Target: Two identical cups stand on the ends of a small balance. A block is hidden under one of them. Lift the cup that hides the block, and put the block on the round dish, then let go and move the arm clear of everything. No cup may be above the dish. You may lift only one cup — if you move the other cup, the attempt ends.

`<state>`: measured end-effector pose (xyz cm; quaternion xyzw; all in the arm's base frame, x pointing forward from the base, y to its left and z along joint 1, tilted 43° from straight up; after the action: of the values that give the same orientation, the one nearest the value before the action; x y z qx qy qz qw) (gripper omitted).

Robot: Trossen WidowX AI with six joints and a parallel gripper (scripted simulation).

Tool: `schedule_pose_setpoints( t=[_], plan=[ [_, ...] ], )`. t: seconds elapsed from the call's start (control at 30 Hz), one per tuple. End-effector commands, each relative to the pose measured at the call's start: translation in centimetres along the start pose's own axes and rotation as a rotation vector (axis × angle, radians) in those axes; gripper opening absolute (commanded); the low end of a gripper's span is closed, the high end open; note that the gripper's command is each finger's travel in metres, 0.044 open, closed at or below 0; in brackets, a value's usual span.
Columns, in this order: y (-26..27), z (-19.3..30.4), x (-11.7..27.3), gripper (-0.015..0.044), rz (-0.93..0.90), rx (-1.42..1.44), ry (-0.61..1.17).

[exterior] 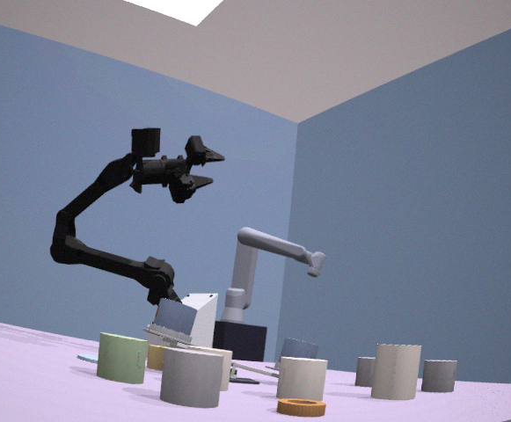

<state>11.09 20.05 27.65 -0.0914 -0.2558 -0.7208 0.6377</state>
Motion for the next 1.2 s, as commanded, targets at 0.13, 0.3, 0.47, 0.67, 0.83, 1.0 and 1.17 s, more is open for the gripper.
schedule_pose_setpoints(
  t=[0.13,0.3,0.47,0.67,0.83,1.0,1.17],
  plan=[
    [0.4,-1.3,-0.9,0.0440,-0.013,0.013,-0.079],
    [0.9,-3.3,-1.9,0.0440,-0.024,0.039,-0.196],
    [1.2,-5.3,-2.8,0.0440,-0.026,0.073,-0.316],
    [1.5,-7.7,-3.5,0.0440,-0.019,0.124,-0.463],
    [1.6,-9.7,-3.9,0.0440,-0.003,0.174,-0.587],
    [1.7,-11.6,-4.1,0.0440,0.021,0.232,-0.711],
    [1.7,-13.4,-4.1,0.0440,0.053,0.298,-0.835]
  ],
)
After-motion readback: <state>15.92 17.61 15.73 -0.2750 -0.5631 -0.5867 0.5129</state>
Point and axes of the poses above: the point midway between the two fingers, 35 mm back from their tips, its own x axis back along the fingers, its own y axis across the jaws, z = x × y, the point moved 2 cm from there along x, back along the fingers, and after that the axes turned 13 degrees about -x, right-handed, at the moved point
